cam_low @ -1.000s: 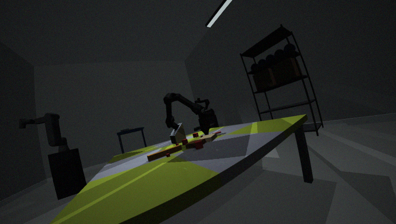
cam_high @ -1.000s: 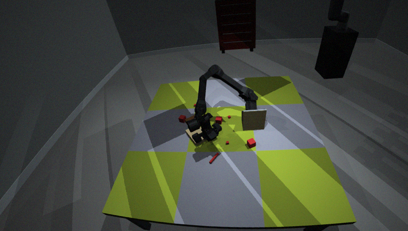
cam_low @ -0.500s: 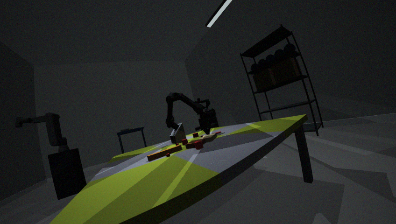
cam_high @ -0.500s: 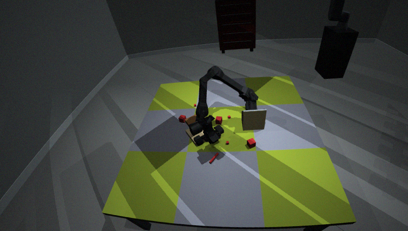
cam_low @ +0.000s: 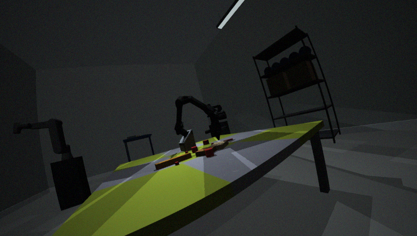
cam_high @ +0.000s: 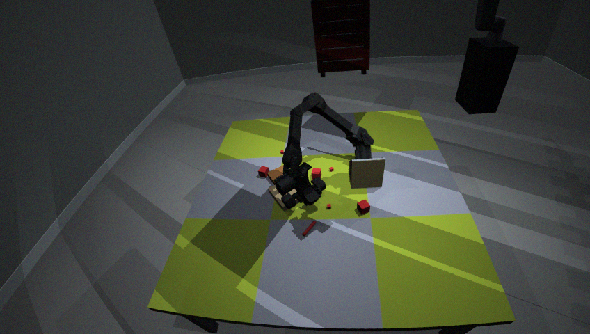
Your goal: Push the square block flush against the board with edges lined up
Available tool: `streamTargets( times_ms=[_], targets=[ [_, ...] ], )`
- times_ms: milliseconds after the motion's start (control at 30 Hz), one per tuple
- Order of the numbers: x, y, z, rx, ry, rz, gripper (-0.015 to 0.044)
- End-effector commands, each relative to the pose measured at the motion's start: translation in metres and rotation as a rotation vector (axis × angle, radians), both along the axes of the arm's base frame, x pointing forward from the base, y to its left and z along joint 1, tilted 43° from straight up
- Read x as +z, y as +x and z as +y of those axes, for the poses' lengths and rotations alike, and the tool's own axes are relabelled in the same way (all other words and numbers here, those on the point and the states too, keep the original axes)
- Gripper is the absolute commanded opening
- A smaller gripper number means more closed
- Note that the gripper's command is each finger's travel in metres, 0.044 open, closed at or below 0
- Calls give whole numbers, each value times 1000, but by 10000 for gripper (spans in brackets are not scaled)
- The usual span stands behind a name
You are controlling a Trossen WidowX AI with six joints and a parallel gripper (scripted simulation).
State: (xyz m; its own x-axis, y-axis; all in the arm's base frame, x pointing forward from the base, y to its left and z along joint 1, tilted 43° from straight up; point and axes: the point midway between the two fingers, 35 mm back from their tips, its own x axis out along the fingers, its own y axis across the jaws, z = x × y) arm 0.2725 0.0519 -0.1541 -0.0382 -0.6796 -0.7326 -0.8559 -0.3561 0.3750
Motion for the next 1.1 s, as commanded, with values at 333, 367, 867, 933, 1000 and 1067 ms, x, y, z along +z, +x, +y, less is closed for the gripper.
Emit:
streamTargets(
  times_ms=[333,367,867,933,1000,1067],
  targets=[
    [21,27,18,-115,13,-126,0],
    [22,32,18,-140,13,-149,0],
    [35,99,4,-508,10,-478,0],
    [38,108,1,-558,7,-523,0],
    [41,116,-2,-607,5,-569,0],
    [44,125,-6,-657,2,-615,0]
  ],
)
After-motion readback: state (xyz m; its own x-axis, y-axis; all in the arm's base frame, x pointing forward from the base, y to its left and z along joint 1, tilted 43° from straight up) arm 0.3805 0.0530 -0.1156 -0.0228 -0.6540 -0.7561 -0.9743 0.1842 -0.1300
